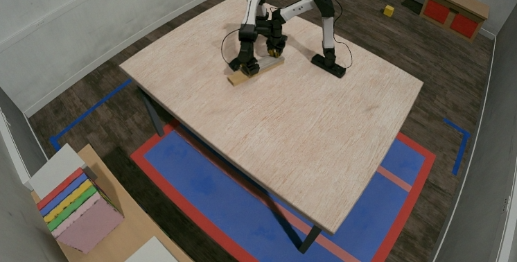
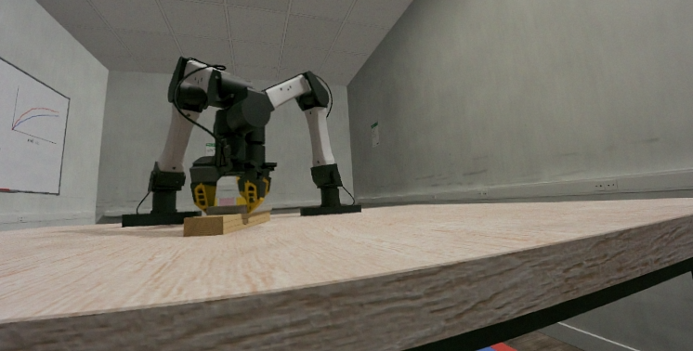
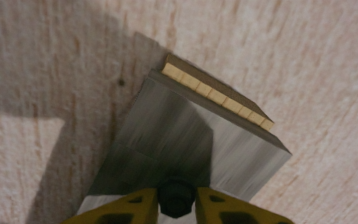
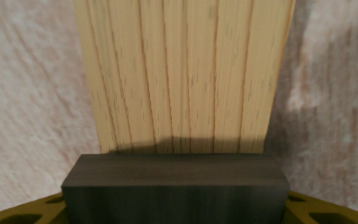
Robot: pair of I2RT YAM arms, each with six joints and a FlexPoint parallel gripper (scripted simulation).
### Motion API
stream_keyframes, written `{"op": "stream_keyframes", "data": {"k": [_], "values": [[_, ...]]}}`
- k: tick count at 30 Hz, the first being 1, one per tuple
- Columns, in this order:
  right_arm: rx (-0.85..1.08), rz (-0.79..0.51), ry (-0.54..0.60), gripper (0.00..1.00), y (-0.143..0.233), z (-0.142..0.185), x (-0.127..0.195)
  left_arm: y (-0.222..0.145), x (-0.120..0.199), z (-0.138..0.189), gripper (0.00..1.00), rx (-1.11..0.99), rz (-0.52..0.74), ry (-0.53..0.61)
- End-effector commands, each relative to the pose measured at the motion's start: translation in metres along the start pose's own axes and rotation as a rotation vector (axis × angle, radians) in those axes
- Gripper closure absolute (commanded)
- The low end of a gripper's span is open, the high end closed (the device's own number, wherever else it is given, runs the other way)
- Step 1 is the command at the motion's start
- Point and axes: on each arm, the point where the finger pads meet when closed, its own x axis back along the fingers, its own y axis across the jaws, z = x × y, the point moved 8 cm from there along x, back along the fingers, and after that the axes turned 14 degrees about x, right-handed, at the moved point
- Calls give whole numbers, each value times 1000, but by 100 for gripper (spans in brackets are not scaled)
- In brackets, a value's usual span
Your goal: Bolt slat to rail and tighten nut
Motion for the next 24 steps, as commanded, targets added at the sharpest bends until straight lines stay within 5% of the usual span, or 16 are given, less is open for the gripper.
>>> {"op": "stream_keyframes", "data": {"k": [1,17,24], "values": [[-1,-11,-20,33,1,-2,7,2,4,1,64,3,-16,1],[-1,-11,-20,33,1,-2,7,2,4,1,64,2,-16,1],[-1,-11,-20,33,1,-2,7,2,8,1,64,466,-18,0]]}}
